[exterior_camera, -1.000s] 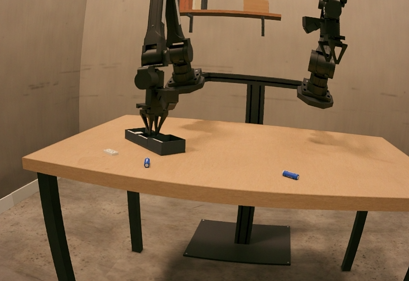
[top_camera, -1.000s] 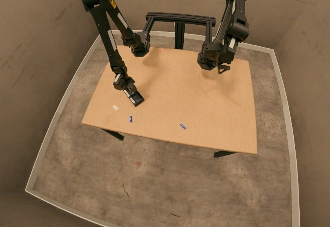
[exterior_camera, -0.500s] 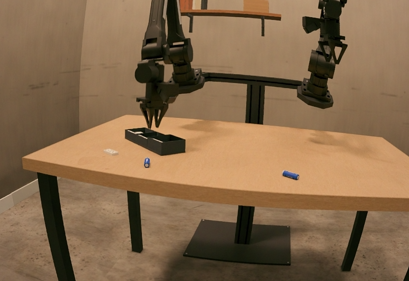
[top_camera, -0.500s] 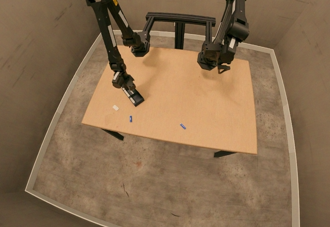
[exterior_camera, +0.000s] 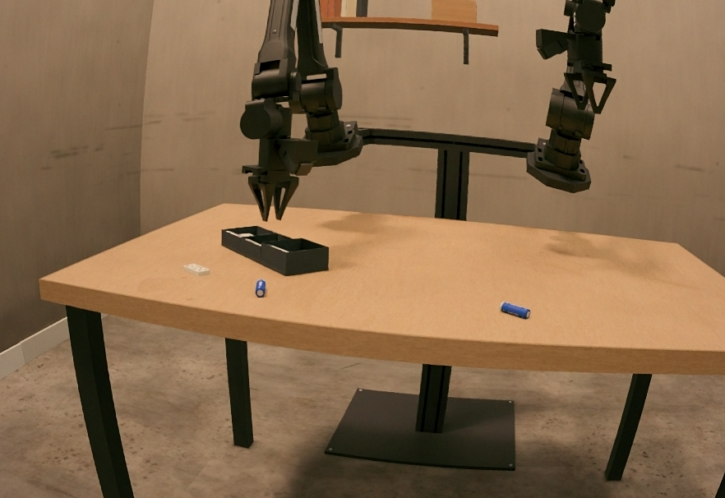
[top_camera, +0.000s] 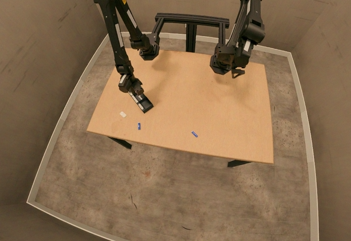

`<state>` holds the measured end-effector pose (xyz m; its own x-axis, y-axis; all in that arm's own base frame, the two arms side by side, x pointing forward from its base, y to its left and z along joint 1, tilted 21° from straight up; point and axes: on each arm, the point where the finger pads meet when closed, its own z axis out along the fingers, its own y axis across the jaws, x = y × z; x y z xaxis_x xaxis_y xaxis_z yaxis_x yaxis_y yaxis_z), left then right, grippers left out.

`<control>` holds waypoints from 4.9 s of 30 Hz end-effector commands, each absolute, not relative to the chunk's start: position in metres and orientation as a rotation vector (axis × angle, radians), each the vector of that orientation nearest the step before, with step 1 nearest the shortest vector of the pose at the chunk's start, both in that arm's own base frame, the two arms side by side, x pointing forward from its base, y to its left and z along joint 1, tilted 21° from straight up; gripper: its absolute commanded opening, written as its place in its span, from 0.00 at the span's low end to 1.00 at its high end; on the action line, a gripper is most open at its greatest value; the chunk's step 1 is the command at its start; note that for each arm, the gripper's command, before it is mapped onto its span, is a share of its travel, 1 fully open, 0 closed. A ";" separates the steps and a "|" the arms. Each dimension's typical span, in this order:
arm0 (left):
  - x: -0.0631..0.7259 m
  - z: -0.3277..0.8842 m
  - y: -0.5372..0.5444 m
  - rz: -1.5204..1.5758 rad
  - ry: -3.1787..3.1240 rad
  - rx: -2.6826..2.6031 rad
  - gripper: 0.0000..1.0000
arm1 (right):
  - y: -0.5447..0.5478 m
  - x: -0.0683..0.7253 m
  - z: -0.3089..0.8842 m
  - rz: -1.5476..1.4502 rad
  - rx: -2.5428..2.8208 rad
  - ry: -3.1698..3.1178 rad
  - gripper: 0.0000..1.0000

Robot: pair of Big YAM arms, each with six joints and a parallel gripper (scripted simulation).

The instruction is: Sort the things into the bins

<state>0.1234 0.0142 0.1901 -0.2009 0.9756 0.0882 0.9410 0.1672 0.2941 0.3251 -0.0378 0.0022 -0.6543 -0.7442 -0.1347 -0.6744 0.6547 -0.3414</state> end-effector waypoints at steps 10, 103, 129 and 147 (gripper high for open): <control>0.129 0.223 0.014 0.480 2.254 1.858 1.00 | -0.036 0.331 0.005 -0.389 -1.140 2.599 0.29; 0.129 0.223 0.014 0.480 2.254 1.858 1.00 | -0.117 0.464 0.080 -0.439 -1.405 2.483 0.39; 0.129 0.223 0.014 0.480 2.254 1.858 1.00 | -0.143 0.497 0.044 -0.478 -1.379 2.461 0.39; 0.129 0.223 0.014 0.480 2.254 1.858 1.00 | -0.144 0.493 0.025 -0.467 -1.385 2.472 0.39</control>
<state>0.1234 0.0142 0.1901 -0.2009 0.9756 0.0882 0.9410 0.1672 0.2941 0.4828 -0.1330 0.0037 -0.5089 -0.8587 -0.0607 -0.7937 0.4954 -0.3531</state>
